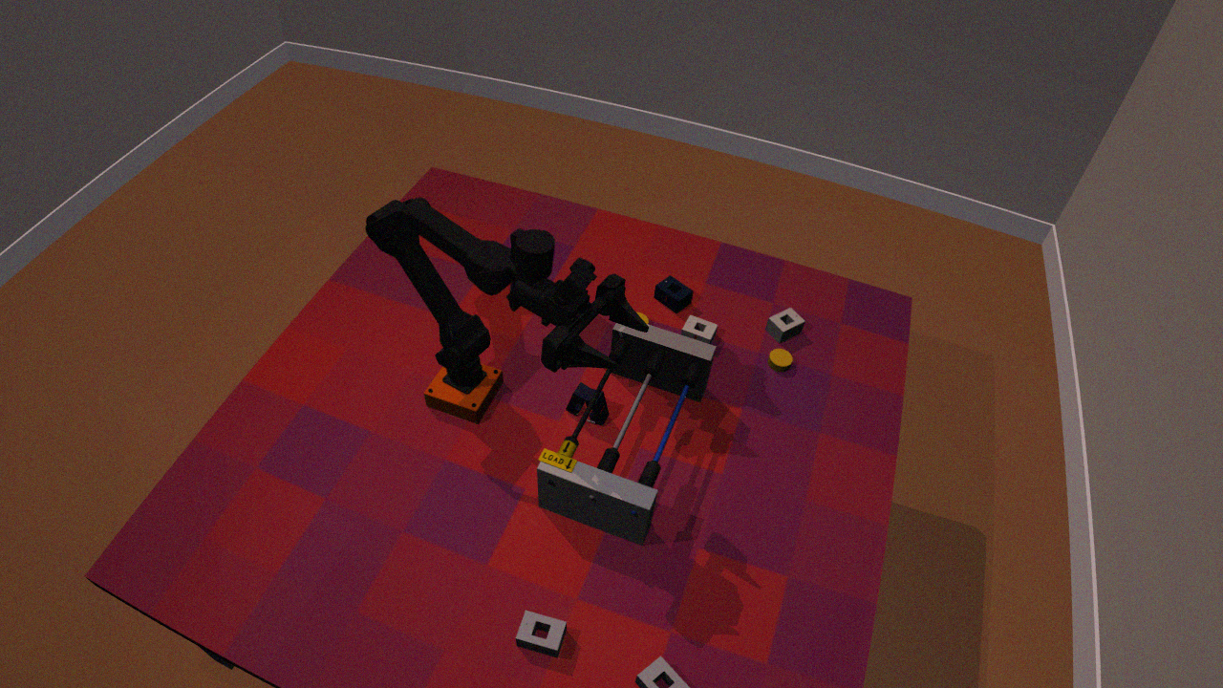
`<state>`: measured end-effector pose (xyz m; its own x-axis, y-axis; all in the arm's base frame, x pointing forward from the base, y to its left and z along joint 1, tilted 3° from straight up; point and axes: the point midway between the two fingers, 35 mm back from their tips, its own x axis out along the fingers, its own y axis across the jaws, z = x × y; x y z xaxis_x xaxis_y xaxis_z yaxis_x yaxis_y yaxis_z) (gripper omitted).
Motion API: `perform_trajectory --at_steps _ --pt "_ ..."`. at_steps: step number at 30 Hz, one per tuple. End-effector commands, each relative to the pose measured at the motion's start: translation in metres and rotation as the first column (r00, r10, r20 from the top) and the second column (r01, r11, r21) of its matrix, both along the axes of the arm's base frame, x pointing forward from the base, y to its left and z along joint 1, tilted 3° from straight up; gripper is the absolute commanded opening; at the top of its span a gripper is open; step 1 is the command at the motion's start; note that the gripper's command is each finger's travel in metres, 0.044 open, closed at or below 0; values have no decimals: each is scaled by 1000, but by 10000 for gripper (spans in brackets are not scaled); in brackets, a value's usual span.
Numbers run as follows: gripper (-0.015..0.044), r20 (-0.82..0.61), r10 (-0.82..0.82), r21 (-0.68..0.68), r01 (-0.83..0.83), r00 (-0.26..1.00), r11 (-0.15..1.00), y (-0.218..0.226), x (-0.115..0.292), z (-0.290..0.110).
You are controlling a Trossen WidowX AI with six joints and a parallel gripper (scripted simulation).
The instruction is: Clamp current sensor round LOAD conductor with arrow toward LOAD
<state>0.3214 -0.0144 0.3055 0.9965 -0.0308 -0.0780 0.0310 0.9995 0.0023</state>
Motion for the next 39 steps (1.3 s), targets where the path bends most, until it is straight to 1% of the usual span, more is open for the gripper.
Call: perform_trajectory --at_steps 1,4,5,10,15,39 --pt "440 -350 -100 4 108 931 994 -36 4 -49" --pt "440 -585 -140 20 186 799 982 -61 -12 -80" --pt "440 -641 -144 25 207 754 978 -66 -18 -87" --pt "440 -788 -136 42 273 601 961 -80 -42 -105" --pt "440 -890 -101 61 335 445 940 -88 -68 -115" --pt "440 -895 -98 62 339 436 939 -88 -69 -115"
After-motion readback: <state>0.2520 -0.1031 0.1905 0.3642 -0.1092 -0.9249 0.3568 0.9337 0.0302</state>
